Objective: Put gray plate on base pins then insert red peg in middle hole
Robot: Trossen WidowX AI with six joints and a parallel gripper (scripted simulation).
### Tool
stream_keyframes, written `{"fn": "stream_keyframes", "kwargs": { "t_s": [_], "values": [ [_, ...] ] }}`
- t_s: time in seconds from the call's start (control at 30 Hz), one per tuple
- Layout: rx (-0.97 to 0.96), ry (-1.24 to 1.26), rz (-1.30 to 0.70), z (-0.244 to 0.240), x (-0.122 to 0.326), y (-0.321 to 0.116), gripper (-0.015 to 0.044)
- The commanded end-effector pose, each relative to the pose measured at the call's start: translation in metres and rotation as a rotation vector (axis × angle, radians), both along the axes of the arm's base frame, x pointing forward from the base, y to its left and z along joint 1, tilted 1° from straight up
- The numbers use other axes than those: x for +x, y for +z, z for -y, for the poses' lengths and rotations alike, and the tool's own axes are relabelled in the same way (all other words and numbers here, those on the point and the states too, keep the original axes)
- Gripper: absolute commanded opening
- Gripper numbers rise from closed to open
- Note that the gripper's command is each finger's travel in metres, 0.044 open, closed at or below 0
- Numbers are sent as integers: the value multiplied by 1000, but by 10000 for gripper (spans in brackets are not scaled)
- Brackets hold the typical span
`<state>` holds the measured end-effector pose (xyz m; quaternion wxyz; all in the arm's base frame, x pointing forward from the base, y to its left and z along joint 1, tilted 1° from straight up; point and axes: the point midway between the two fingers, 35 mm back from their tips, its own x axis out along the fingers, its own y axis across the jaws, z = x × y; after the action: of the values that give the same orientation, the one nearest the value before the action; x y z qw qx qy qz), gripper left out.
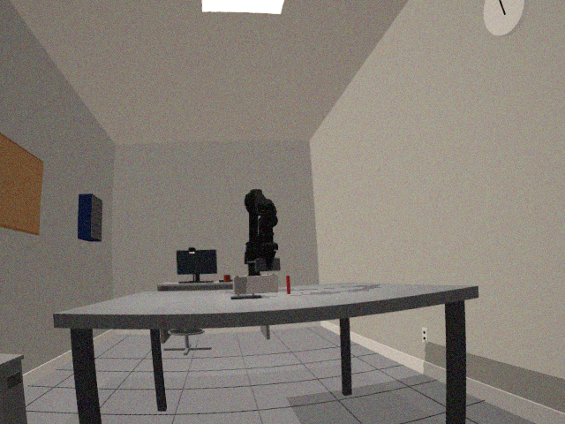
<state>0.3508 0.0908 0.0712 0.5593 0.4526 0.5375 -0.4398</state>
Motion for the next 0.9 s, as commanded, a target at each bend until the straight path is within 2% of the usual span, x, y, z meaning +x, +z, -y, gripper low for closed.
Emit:
{"fn": "stream_keyframes", "kwargs": {
  "t_s": [0.0, 0.87],
  "values": [
    [-4, -2, -2, 13, 3, -8, 0],
    [-12, -30, -1, 88, 11, -47, 0]
  ]
}}
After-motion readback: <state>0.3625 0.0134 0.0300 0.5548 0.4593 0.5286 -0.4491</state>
